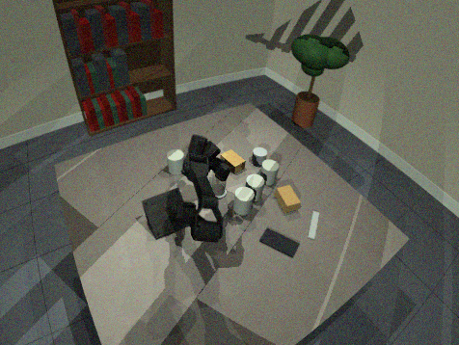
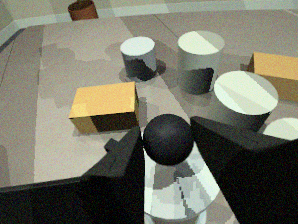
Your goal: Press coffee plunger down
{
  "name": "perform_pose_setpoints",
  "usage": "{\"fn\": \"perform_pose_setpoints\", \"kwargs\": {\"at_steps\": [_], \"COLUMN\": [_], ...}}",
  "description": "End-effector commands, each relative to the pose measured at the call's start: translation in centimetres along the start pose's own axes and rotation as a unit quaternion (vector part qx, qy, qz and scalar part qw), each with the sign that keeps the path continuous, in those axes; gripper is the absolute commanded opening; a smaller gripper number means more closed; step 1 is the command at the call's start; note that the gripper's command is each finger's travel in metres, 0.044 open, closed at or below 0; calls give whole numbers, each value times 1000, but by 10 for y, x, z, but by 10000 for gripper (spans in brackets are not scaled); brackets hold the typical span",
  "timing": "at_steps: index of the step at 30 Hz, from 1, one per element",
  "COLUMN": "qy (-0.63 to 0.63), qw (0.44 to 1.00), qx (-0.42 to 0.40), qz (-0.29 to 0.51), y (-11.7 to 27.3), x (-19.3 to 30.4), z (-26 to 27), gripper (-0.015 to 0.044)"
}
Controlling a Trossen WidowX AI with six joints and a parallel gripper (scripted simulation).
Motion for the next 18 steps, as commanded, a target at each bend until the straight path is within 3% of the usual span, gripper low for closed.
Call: {"fn": "perform_pose_setpoints", "kwargs": {"at_steps": [1,11,18], "qy": [6,0,0], "qw": [1000,1000,1000], "qx": [3,0,0], "qz": [6,0,0], "y": [-2,0,0], "x": [3,0,0], "z": [-1,0,0], "gripper": [121,121,305]}}
Point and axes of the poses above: the point midway between the two fingers, 35 mm back from their tips, its own y axis back along the fingers, its own z axis across the jaws, x = y × z, the point moved 6 cm from there along y, back along the fingers, and after that the axes turned 13 degrees about -y, right-handed, at the moved point
